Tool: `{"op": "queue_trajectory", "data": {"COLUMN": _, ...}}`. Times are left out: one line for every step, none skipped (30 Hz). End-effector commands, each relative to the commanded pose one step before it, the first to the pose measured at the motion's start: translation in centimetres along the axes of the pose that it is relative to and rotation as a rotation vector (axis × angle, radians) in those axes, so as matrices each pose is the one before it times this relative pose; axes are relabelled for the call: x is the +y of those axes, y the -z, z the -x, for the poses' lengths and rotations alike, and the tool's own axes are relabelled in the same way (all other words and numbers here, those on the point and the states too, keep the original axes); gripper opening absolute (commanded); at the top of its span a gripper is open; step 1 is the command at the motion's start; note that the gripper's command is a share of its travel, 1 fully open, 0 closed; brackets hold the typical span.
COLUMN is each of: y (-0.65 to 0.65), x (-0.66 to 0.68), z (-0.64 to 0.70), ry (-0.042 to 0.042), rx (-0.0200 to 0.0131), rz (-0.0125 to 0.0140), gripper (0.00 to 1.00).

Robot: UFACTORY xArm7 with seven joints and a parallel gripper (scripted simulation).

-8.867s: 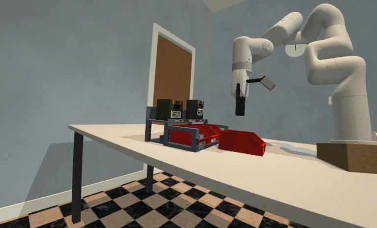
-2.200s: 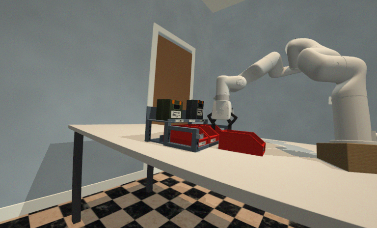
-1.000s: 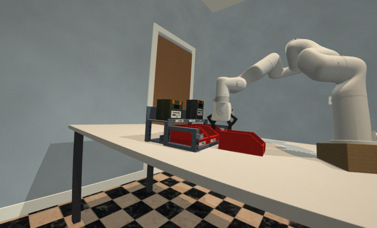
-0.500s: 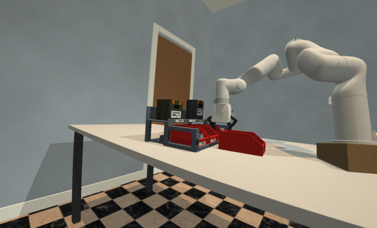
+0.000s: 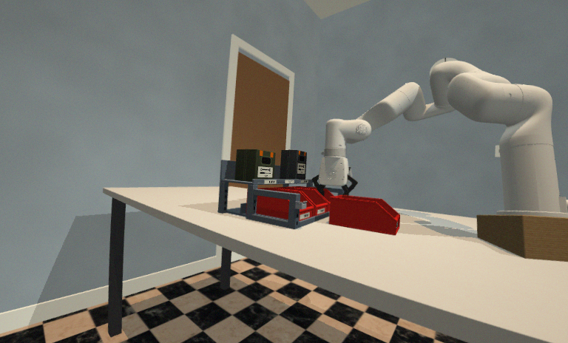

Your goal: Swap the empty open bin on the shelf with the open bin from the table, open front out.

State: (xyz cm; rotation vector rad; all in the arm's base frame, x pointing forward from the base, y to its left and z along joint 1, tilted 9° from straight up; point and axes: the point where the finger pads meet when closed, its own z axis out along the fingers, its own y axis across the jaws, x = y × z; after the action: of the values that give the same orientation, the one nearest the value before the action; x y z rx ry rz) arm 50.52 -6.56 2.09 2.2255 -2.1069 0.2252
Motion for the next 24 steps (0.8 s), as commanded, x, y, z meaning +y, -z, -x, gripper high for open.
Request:
{"op": "queue_trajectory", "data": {"y": 0.153, "x": -0.148, "z": 0.024, "ry": 0.00056, "rx": 0.00048, "rz": -0.00396, "gripper": 0.95}}
{"op": "queue_trajectory", "data": {"y": 0.0, "x": 0.0, "z": 0.0, "ry": 0.0, "rx": 0.0, "rz": 0.0, "gripper": 0.95}}
{"op": "queue_trajectory", "data": {"y": 0.0, "x": 0.0, "z": 0.0, "ry": 0.0, "rx": 0.0, "rz": 0.0, "gripper": 0.95}}
{"op": "queue_trajectory", "data": {"y": 0.0, "x": 0.0, "z": 0.0, "ry": 0.0, "rx": 0.0, "rz": 0.0, "gripper": 0.95}}
{"op": "queue_trajectory", "data": {"y": 0.0, "x": 0.0, "z": 0.0, "ry": 0.0, "rx": 0.0, "rz": 0.0, "gripper": 0.95}}
{"op": "queue_trajectory", "data": {"y": 0.0, "x": 0.0, "z": 0.0, "ry": 0.0, "rx": 0.0, "rz": 0.0, "gripper": 0.95}}
{"op": "queue_trajectory", "data": {"y": 0.0, "x": 0.0, "z": 0.0, "ry": 0.0, "rx": 0.0, "rz": 0.0, "gripper": 0.95}}
{"op": "queue_trajectory", "data": {"y": 0.0, "x": 0.0, "z": 0.0, "ry": 0.0, "rx": 0.0, "rz": 0.0, "gripper": 0.95}}
{"op": "queue_trajectory", "data": {"y": 0.0, "x": 0.0, "z": 0.0, "ry": 0.0, "rx": 0.0, "rz": 0.0, "gripper": 0.95}}
{"op": "queue_trajectory", "data": {"y": 0.0, "x": 0.0, "z": 0.0, "ry": 0.0, "rx": 0.0, "rz": 0.0, "gripper": 0.95}}
{"op": "queue_trajectory", "data": {"y": 0.0, "x": 0.0, "z": 0.0, "ry": 0.0, "rx": 0.0, "rz": 0.0, "gripper": 0.0}}
{"op": "queue_trajectory", "data": {"y": 0.0, "x": 0.0, "z": 0.0, "ry": 0.0, "rx": 0.0, "rz": 0.0, "gripper": 0.0}}
{"op": "queue_trajectory", "data": {"y": 0.0, "x": 0.0, "z": 0.0, "ry": 0.0, "rx": 0.0, "rz": 0.0, "gripper": 0.0}}
{"op": "queue_trajectory", "data": {"y": 0.0, "x": 0.0, "z": 0.0, "ry": 0.0, "rx": 0.0, "rz": 0.0, "gripper": 0.0}}
{"op": "queue_trajectory", "data": {"y": 0.0, "x": 0.0, "z": 0.0, "ry": 0.0, "rx": 0.0, "rz": 0.0, "gripper": 0.0}}
{"op": "queue_trajectory", "data": {"y": 0.0, "x": 0.0, "z": 0.0, "ry": 0.0, "rx": 0.0, "rz": 0.0, "gripper": 0.0}}
{"op": "queue_trajectory", "data": {"y": 0.0, "x": 0.0, "z": 0.0, "ry": 0.0, "rx": 0.0, "rz": 0.0, "gripper": 0.0}}
{"op": "queue_trajectory", "data": {"y": 0.0, "x": 0.0, "z": 0.0, "ry": 0.0, "rx": 0.0, "rz": 0.0, "gripper": 0.0}}
{"op": "queue_trajectory", "data": {"y": 0.0, "x": 0.0, "z": 0.0, "ry": 0.0, "rx": 0.0, "rz": 0.0, "gripper": 0.0}}
{"op": "queue_trajectory", "data": {"y": 0.0, "x": 0.0, "z": 0.0, "ry": 0.0, "rx": 0.0, "rz": 0.0, "gripper": 0.0}}
{"op": "queue_trajectory", "data": {"y": 0.0, "x": 0.0, "z": 0.0, "ry": 0.0, "rx": 0.0, "rz": 0.0, "gripper": 0.0}}
{"op": "queue_trajectory", "data": {"y": 0.0, "x": 0.0, "z": 0.0, "ry": 0.0, "rx": 0.0, "rz": 0.0, "gripper": 0.0}}
{"op": "queue_trajectory", "data": {"y": 0.0, "x": 0.0, "z": 0.0, "ry": 0.0, "rx": 0.0, "rz": 0.0, "gripper": 0.0}}
{"op": "queue_trajectory", "data": {"y": 0.0, "x": 0.0, "z": 0.0, "ry": 0.0, "rx": 0.0, "rz": 0.0, "gripper": 0.0}}
